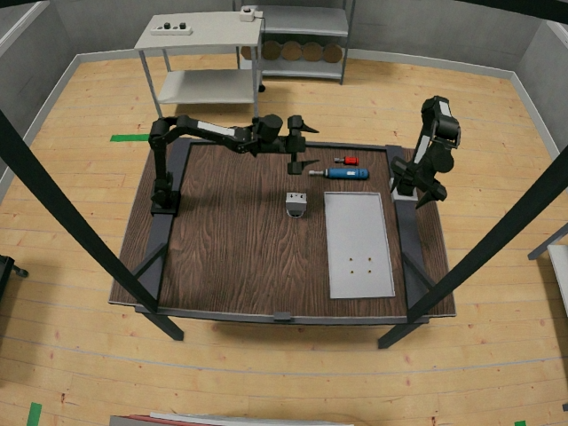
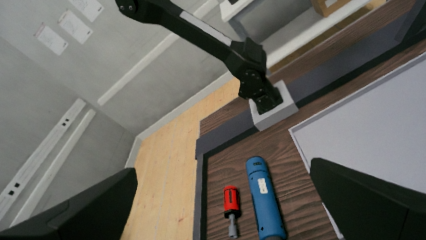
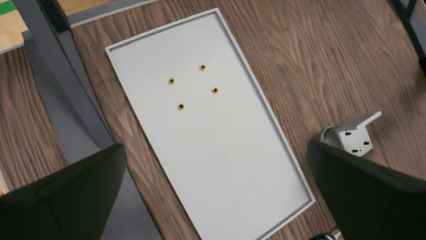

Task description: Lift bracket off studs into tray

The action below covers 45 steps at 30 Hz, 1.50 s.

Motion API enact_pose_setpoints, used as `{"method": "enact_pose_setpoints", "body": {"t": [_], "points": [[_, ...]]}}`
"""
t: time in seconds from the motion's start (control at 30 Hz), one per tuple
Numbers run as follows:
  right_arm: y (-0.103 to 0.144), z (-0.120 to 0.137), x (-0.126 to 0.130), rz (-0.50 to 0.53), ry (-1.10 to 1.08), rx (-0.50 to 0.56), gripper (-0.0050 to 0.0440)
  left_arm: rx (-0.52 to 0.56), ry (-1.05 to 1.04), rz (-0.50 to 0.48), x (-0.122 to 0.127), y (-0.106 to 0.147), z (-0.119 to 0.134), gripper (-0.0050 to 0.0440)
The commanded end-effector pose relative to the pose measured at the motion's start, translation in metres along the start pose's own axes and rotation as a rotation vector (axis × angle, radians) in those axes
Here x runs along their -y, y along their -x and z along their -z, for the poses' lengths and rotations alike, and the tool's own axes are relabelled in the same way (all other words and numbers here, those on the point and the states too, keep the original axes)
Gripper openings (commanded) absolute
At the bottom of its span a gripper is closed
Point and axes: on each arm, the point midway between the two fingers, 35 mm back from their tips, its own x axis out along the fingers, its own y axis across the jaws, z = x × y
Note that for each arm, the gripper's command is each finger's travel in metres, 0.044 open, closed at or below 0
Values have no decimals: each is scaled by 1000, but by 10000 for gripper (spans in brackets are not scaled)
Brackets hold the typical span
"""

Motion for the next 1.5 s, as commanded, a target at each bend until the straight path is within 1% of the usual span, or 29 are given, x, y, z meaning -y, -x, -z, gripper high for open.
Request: {"method": "enact_pose_setpoints", "body": {"t": [0.0,0.6,0.7,0.8,0.83,0.9,0.97,1.03,1.1,1.13,1.17,1.27,1.4,1.47], "points": [[4,-2,1,0,-4,15,440,26,6,-19,-10,6,-11,440],[4,-2,1,0,-4,15,440,26,6,-19,-10,6,-11,440],[1,3,5,7,-15,17,440,48,34,-16,-17,17,-25,440],[-5,9,16,27,-56,33,440,34,98,21,-20,38,-35,440],[-8,13,22,40,-79,42,440,26,133,40,-22,49,-39,440],[-16,22,39,73,-139,64,440,46,220,60,-32,77,-56,440],[-24,31,54,103,-193,85,440,46,274,80,-36,96,-63,440],[-31,38,67,130,-241,103,440,65,345,96,-43,120,-74,440],[-31,38,67,130,-241,103,440,65,345,96,-43,120,-74,440],[-35,42,74,145,-267,113,440,39,375,120,-42,133,-73,440],[-39,46,82,161,-295,124,440,54,411,125,-46,145,-78,440],[-51,59,105,210,-382,157,440,42,492,159,-50,177,-82,440],[-69,79,137,275,-502,193,440,-9,563,202,-47,208,-76,440],[-83,93,152,297,-574,184,440,-50,586,224,-44,220,-69,440]]}}
